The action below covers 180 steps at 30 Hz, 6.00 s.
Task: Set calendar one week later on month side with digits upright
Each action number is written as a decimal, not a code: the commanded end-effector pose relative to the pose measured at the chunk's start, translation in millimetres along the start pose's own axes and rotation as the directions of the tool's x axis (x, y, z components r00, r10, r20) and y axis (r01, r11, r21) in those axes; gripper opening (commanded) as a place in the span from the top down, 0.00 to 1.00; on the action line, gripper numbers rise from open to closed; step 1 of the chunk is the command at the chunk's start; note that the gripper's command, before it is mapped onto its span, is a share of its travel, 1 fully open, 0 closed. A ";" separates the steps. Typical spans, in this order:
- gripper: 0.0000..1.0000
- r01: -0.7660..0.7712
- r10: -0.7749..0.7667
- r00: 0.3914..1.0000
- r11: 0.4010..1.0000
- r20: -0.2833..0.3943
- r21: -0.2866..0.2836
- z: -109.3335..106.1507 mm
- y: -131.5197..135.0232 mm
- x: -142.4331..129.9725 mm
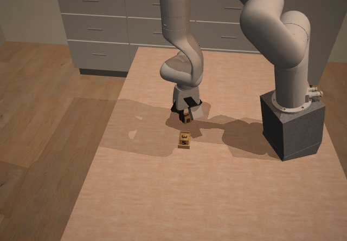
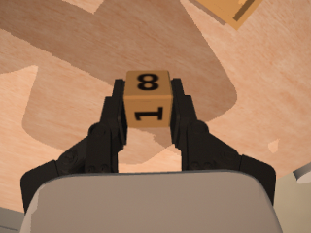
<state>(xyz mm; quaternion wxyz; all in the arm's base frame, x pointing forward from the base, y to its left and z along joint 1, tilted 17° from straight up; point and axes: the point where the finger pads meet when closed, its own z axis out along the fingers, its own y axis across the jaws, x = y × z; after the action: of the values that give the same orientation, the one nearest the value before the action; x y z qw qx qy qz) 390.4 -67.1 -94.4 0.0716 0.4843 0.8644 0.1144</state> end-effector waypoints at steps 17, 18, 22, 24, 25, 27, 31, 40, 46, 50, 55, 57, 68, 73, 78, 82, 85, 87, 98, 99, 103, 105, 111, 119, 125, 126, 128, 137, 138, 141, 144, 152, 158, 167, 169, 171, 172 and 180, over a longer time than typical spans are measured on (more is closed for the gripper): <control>0.71 0.003 -0.002 1.000 1.000 0.028 -0.023 1.5 0.7 -1.4; 0.71 0.003 -0.002 1.000 1.000 0.028 -0.023 1.5 0.7 -1.4; 0.71 0.003 -0.002 1.000 1.000 0.028 -0.023 1.5 0.7 -1.4; 0.71 0.003 -0.002 1.000 1.000 0.028 -0.023 1.5 0.7 -1.4; 0.71 0.003 -0.002 1.000 1.000 0.028 -0.023 1.5 0.7 -1.4; 0.71 0.003 -0.002 1.000 1.000 0.028 -0.023 1.5 0.7 -1.4; 0.71 0.003 -0.002 1.000 1.000 0.028 -0.023 1.5 0.7 -1.4; 0.71 0.003 -0.002 1.000 1.000 0.028 -0.023 1.5 0.5 -1.7; 0.71 0.002 -0.002 1.000 1.000 0.028 -0.023 1.5 0.3 -2.1; 0.71 0.002 -0.002 1.000 1.000 0.028 -0.023 1.5 0.3 -2.2; 0.71 0.002 -0.002 1.000 1.000 0.028 -0.023 1.5 0.3 -2.2; 0.71 0.002 -0.002 1.000 1.000 0.028 -0.023 1.5 0.3 -2.2; 0.71 0.002 -0.002 1.000 1.000 0.028 -0.023 1.5 0.3 -2.2; 0.71 0.002 -0.002 1.000 1.000 0.028 -0.023 1.6 0.3 -2.2; 0.71 0.002 -0.002 1.000 1.000 0.028 -0.023 2.3 0.3 -2.3; 0.71 0.002 -0.002 1.000 1.000 0.028 -0.023 3.4 0.3 -2.3; 0.71 0.002 -0.002 1.000 1.000 0.028 -0.023 4.3 0.3 -2.3; 0.71 0.002 -0.002 1.000 1.000 0.028 -0.023 4.3 0.3 -2.3; 0.71 0.002 -0.002 1.000 1.000 0.028 -0.023 5.4 0.4 -2.3; 0.71 0.002 -0.002 1.000 1.000 0.028 -0.023 5.4 0.4 -2.3; 0.71 0.002 -0.002 1.000 1.000 0.028 -0.023 5.4 0.4 -2.3; 0.71 0.002 -0.002 1.000 1.000 0.028 -0.023 5.4 0.4 -2.3; 0.71 0.002 -0.002 1.000 1.000 0.028 -0.023 5.4 0.4 -2.3; 0.71 0.002 -0.002 1.000 1.000 0.028 -0.023 5.4 0.4 -2.3; 0.71 0.002 -0.002 1.000 1.000 0.028 -0.023 5.4 0.4 -2.3; 0.71 0.002 -0.002 1.000 1.000 0.028 -0.023 5.4 0.4 -2.3; 0.71 0.002 -0.002 1.000 1.000 0.028 -0.023 5.4 0.4 -2.3; 0.71 0.002 -0.002 1.000 1.000 0.028 -0.023 5.4 0.4 -2.3; 0.71 0.002 -0.002 1.000 1.000 0.028 -0.023 5.4 0.4 -2.3; 0.71 0.002 -0.002 1.000 1.000 0.028 -0.023 5.4 0.4 -2.3; 0.71 0.002 -0.002 1.000 1.000 0.028 -0.023 5.4 0.4 -2.3; 0.71 0.002 -0.002 1.000 1.000 0.028 -0.023 5.4 0.4 -2.3; 0.71 0.002 -0.002 1.000 1.000 0.028 -0.023 5.4 0.4 -2.3; 0.71 0.002 -0.002 1.000 1.000 0.028 -0.023 5.4 0.4 -2.3; 0.71 0.002 -0.002 1.000 1.000 0.028 -0.023 5.4 0.4 -2.3; 0.71 0.002 -0.002 1.000 1.000 0.028 -0.023 5.4 0.4 -2.3; 0.71 0.002 -0.002 1.000 1.000 0.028 -0.023 5.4 0.4 -2.3; 0.63 0.002 -0.002 1.000 1.000 0.028 -0.023 5.4 0.4 -2.3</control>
<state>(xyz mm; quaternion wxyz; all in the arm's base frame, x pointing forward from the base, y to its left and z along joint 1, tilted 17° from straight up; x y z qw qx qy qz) 392.4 -67.6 -100.3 0.0882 0.4838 0.8627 0.1179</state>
